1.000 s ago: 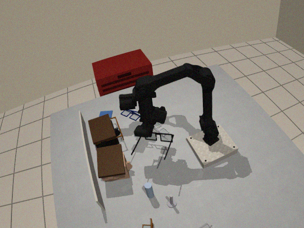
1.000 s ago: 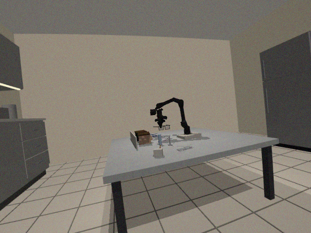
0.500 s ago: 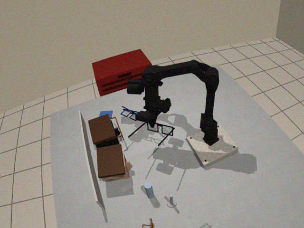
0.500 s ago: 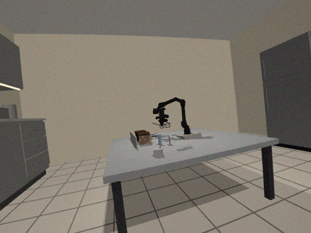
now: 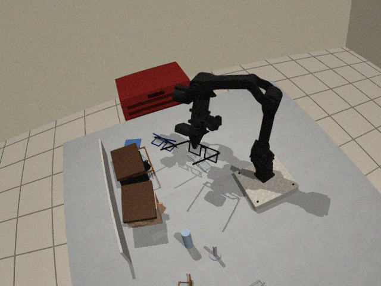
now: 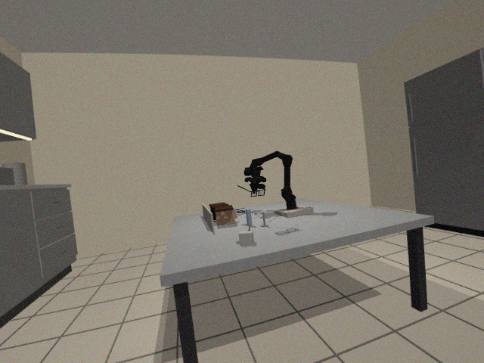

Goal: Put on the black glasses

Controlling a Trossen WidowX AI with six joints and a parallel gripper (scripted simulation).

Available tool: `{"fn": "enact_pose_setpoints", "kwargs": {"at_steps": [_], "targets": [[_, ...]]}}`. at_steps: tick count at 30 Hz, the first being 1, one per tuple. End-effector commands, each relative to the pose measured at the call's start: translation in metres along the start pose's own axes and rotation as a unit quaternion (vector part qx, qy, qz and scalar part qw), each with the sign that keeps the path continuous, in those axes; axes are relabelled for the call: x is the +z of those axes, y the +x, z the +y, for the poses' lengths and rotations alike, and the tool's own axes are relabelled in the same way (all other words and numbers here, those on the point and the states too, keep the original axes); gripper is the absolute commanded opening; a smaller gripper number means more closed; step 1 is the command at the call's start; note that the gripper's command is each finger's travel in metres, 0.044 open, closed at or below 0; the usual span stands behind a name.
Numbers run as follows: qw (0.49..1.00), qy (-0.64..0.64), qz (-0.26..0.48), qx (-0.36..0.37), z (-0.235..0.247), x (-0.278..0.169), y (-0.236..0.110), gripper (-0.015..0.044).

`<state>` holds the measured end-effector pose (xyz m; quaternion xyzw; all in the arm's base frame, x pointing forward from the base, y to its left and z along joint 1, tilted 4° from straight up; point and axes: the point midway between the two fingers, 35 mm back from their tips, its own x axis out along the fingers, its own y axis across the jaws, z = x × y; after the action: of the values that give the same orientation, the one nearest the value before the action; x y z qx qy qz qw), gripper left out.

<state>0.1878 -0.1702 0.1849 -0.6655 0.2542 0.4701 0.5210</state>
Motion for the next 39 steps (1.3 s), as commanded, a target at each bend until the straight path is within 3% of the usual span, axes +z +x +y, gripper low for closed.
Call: {"fn": "enact_pose_setpoints", "kwargs": {"at_steps": [1, 28, 39], "targets": [[0.999, 0.021, 0.015, -0.025, 0.007, 0.001, -0.01, 0.0], [0.965, 0.147, 0.146, -0.159, 0.051, 0.004, -0.069, 0.0], [0.97, 0.142, 0.132, -0.147, 0.05, 0.002, -0.064, 0.0]]}}
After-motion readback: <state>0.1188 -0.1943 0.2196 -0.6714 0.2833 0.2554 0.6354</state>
